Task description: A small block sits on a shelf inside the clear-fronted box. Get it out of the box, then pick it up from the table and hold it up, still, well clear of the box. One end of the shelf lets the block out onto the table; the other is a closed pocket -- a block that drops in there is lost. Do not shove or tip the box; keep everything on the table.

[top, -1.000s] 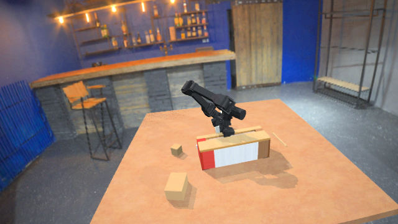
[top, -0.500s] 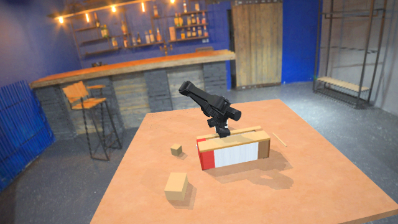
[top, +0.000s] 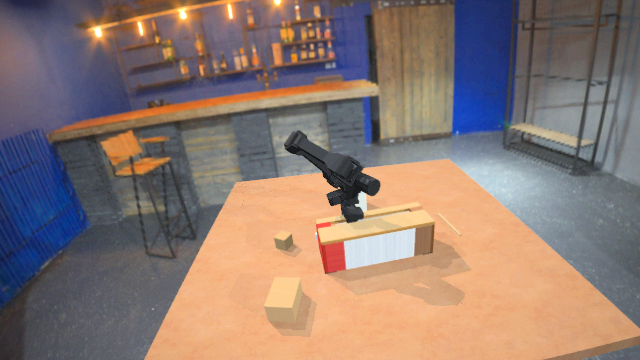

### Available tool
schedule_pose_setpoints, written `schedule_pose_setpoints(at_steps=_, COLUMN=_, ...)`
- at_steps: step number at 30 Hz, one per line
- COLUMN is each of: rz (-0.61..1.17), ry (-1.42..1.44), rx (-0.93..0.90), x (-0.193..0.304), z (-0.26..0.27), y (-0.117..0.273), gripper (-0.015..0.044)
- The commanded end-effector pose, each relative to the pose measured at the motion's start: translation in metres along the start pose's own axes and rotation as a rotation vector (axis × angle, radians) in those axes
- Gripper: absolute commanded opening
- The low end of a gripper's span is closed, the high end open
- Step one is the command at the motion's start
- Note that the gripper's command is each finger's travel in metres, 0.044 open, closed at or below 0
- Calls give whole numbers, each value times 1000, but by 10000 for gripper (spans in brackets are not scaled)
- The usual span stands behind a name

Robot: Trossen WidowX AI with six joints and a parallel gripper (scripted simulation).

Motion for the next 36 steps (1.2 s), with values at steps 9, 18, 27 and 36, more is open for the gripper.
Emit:
schedule_pose_setpoints(at_steps=9, rz=-2, ry=-2, rx=-2, x=-21, z=5, y=-4, gripper=400)
schedule_pose_setpoints(at_steps=18, rz=-3, ry=-2, rx=-2, x=-35, z=8, y=-7, gripper=400)
schedule_pose_setpoints(at_steps=27, rz=-3, ry=-2, rx=-2, x=-43, z=10, y=-7, gripper=400)
schedule_pose_setpoints(at_steps=36, rz=-1, ry=0, rx=5, x=-52, z=10, y=52, gripper=400)
Point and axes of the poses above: the point midway between the two fingers, 35 mm back from their tips, its own y axis back along the fingers, its own z axis across the jaws, x = y × z, the point moved 2 cm from there along y, back along the fingers, and after that the axes turned 12 degrees about -y, right-handed, at the moved point
